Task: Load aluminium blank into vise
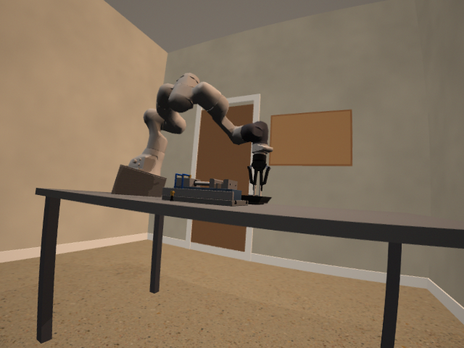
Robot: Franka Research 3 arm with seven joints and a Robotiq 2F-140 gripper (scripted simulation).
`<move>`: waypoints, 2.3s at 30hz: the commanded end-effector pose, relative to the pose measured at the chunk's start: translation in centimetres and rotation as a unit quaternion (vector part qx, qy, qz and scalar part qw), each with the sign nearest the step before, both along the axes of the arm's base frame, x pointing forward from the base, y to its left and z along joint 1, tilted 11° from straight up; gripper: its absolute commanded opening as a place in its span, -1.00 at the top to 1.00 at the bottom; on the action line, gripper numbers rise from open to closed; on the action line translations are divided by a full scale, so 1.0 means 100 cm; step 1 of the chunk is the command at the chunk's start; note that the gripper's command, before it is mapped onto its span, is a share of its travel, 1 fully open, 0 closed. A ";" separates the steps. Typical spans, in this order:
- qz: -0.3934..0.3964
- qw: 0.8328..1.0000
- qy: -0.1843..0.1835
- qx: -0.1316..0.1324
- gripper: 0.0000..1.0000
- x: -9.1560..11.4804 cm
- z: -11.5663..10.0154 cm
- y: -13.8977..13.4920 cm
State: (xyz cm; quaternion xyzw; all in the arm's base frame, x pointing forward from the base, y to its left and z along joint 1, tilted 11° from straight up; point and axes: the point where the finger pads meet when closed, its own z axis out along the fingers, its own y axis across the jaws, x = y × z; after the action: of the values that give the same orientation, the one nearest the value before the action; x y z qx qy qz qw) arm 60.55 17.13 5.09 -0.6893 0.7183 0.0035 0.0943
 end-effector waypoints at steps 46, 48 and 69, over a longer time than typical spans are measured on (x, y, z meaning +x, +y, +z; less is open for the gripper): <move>-0.002 1.000 -0.002 0.001 0.20 0.001 0.006 0.000; -0.002 1.000 -0.002 0.001 0.20 0.000 0.011 -0.001; -0.002 1.000 -0.002 0.001 0.20 -0.013 0.107 -0.014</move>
State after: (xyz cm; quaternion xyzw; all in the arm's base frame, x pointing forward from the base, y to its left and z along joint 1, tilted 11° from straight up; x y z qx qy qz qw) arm 59.96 16.22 14.75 -0.6827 0.7230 0.0011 0.1054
